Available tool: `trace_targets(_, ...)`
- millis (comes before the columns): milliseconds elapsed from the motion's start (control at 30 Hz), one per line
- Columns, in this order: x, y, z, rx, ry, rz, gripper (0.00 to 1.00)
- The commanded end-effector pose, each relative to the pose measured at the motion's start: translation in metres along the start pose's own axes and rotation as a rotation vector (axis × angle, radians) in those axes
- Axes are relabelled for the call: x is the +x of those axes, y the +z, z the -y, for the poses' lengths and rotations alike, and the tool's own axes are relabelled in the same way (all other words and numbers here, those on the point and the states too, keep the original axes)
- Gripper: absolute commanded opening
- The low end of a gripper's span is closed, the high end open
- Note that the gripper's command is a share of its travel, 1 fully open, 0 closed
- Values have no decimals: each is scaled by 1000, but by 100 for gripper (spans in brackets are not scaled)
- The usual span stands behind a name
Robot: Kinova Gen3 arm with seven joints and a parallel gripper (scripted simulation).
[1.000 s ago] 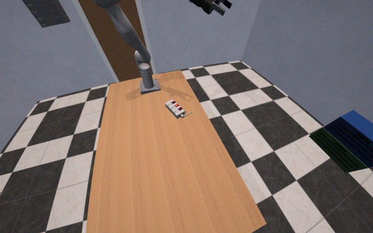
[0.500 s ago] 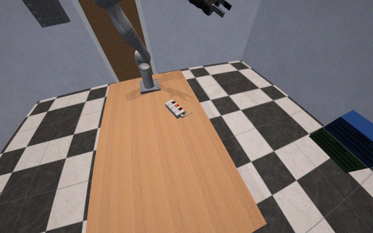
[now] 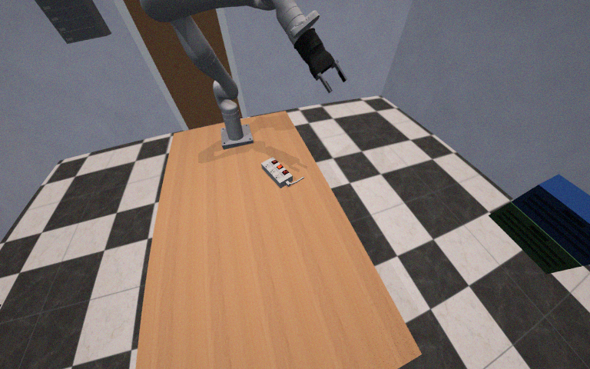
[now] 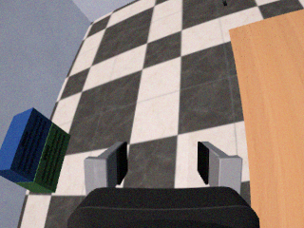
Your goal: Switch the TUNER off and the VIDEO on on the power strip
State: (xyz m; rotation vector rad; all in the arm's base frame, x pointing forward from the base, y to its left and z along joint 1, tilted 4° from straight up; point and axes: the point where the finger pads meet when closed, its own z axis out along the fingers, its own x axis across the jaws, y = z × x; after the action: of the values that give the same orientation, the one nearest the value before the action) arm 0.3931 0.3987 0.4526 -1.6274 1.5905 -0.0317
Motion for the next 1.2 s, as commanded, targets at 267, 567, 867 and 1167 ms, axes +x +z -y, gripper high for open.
trace_targets(267,129,84,-87,-217,279,-250,100)
trace_targets(567,234,107,-165,-338,491,-501,100)
trace_targets(867,314,99,-231,-407,642,-731,100)
trace_targets(1167,322,97,-238,-412,658,-754,100)
